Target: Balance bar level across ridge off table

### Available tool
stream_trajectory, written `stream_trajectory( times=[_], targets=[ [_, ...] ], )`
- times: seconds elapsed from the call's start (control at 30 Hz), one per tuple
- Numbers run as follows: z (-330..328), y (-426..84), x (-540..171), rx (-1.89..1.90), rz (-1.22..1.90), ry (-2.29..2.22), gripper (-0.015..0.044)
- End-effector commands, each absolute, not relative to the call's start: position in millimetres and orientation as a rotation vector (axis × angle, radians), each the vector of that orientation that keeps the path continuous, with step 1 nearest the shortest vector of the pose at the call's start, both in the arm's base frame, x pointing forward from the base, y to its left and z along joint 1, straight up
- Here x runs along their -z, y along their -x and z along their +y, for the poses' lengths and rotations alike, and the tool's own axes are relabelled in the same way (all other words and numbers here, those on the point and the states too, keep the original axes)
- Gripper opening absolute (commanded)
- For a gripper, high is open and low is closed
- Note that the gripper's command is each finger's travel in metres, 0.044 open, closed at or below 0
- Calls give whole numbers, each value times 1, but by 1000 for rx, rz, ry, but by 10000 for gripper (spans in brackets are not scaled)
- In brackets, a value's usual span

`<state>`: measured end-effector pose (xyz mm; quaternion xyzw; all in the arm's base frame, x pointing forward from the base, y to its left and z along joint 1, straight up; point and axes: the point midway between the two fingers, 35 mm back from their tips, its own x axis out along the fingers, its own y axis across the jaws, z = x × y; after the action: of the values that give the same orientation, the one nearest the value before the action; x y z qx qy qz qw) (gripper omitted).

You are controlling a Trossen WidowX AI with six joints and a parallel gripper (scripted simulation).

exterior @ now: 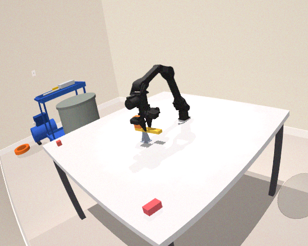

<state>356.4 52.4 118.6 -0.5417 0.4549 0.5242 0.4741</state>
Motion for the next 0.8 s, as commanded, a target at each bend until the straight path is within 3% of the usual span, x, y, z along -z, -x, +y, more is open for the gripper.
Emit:
stream_trajectory(
  times=[0.0, 0.77],
  targets=[
    [53, -356, -116, -1284, 1111, 1326, 0],
    [53, -356, -118, -1284, 1111, 1326, 0]
  ],
)
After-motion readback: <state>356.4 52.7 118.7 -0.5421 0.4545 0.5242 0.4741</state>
